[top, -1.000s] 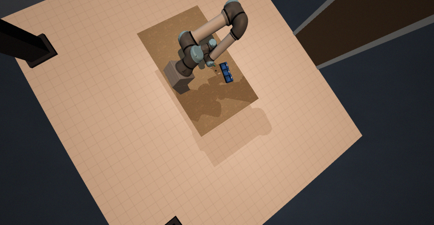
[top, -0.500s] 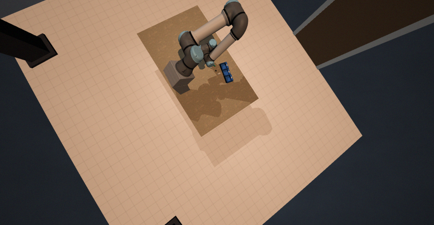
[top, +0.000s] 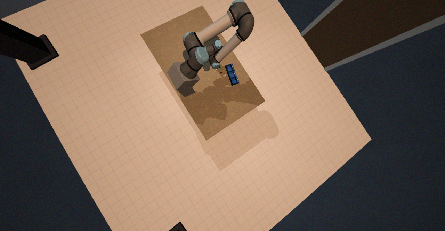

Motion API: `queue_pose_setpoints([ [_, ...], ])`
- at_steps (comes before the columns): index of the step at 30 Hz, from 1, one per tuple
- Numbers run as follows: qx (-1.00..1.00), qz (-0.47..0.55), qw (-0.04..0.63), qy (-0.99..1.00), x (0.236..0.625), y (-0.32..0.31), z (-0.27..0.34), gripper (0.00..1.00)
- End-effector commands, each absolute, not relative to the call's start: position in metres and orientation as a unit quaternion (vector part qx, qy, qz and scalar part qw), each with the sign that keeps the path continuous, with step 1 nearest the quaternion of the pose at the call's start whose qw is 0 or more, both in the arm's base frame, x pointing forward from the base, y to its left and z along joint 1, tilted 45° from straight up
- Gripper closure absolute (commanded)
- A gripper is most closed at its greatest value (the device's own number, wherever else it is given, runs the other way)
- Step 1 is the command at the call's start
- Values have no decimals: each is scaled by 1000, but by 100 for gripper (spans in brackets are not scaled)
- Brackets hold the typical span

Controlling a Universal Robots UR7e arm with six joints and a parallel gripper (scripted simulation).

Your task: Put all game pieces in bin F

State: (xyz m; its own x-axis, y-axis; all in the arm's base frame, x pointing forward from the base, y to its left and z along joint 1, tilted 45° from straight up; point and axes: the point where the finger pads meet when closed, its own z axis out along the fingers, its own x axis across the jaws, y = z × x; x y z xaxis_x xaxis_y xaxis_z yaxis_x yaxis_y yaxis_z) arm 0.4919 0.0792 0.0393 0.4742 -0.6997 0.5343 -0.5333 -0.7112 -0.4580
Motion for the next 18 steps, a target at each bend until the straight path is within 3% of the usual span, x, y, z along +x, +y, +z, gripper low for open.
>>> queue_pose_setpoints([
  [1,-851,-363,115,362,492,79,40,21],
  [18,-851,-363,115,362,531,76,1,21],
])
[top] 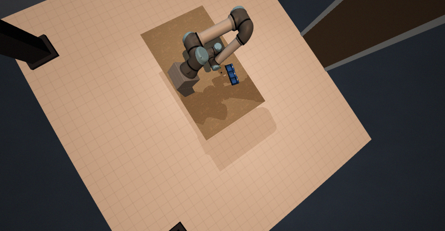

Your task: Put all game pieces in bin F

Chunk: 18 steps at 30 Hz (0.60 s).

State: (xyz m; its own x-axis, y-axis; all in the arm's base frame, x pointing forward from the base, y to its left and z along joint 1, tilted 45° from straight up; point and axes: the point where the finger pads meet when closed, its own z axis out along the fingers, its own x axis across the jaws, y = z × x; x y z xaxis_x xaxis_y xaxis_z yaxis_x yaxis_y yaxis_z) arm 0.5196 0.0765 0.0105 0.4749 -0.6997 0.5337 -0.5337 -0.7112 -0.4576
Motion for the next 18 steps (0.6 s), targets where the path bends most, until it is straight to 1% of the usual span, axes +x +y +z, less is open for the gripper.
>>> queue_pose_setpoints([
  [1,-851,-363,115,362,531,76,1,21],
  [18,-851,-363,115,362,539,75,-8,21],
])
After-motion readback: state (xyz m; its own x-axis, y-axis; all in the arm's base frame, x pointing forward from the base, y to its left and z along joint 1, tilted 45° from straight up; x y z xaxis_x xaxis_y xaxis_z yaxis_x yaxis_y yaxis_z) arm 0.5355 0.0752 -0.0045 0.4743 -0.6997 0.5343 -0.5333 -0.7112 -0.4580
